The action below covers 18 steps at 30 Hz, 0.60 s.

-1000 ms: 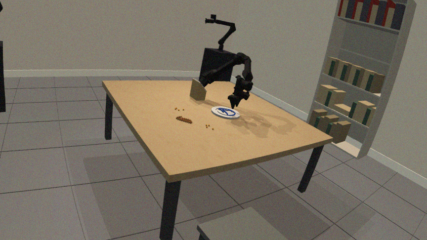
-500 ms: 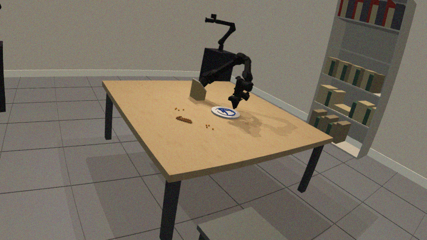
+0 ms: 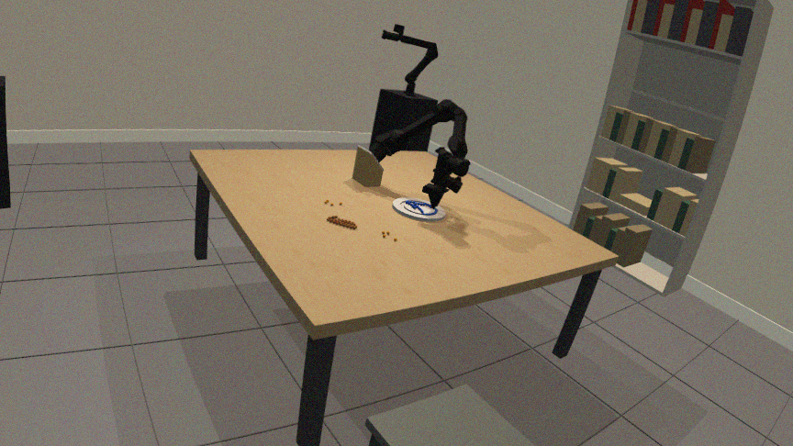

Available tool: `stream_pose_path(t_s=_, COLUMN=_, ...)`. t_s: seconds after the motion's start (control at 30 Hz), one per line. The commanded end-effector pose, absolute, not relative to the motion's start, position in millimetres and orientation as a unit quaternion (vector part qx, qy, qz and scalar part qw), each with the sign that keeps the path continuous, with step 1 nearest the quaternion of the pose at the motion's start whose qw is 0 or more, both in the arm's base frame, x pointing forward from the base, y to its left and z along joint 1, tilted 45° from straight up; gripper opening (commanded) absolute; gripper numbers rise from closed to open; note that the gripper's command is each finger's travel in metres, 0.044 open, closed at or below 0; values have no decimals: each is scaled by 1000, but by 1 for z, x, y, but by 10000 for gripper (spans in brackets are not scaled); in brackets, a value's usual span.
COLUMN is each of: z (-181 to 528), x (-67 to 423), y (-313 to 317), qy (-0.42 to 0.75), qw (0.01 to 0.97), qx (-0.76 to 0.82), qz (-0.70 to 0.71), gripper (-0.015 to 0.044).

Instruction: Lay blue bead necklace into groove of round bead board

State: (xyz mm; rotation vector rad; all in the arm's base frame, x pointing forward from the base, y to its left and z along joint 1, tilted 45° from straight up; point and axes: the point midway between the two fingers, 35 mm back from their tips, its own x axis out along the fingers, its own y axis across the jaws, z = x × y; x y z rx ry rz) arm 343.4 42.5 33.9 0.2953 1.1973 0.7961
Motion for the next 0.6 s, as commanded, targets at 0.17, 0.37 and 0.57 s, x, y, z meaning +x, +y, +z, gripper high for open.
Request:
stream_pose_path(t_s=0.17, z=30, x=343, y=46, qy=547, qw=741, qx=135, qz=364, gripper=94)
stream_pose_path(t_s=0.37, z=30, x=343, y=46, qy=547, qw=741, qx=135, qz=364, gripper=0)
stream_pose_path(t_s=0.57, z=30, x=343, y=46, qy=547, qw=741, qx=135, qz=364, gripper=0)
